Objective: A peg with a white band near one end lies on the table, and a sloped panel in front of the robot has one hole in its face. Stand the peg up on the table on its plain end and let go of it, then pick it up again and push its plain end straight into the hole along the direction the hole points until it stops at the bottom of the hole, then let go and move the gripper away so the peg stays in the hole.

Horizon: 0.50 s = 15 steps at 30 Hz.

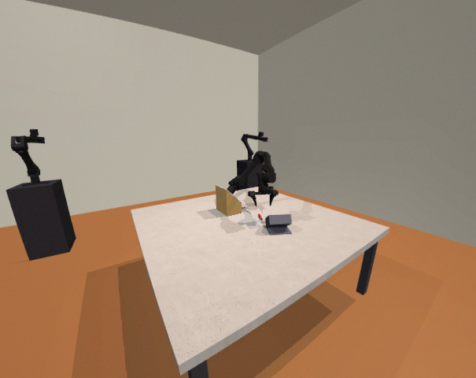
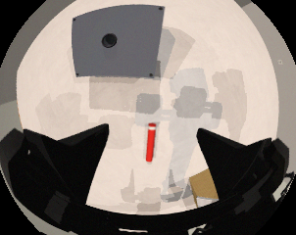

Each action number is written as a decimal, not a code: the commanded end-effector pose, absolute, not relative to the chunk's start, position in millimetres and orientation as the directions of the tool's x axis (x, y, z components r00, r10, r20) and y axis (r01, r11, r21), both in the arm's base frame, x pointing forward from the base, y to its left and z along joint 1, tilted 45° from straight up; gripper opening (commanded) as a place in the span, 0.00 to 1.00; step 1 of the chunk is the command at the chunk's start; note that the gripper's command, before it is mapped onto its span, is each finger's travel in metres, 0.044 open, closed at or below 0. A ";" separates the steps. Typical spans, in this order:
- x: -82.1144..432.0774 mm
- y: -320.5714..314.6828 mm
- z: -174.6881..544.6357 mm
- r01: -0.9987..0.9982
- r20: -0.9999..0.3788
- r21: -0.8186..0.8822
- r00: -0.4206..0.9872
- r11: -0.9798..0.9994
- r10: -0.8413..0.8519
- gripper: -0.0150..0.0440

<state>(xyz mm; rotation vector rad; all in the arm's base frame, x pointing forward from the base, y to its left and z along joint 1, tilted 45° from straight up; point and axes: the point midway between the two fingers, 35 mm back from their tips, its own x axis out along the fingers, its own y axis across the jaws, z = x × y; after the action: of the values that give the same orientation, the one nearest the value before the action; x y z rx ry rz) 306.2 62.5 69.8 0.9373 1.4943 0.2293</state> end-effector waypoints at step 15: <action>279.3 94.2 47.6 0.415 -0.715 0.634 -0.008 0.653 0.699 1.00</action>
<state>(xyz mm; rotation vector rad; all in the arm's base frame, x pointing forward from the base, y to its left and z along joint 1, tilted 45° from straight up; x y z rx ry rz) 280.4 90.1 52.3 0.9267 1.6252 0.2858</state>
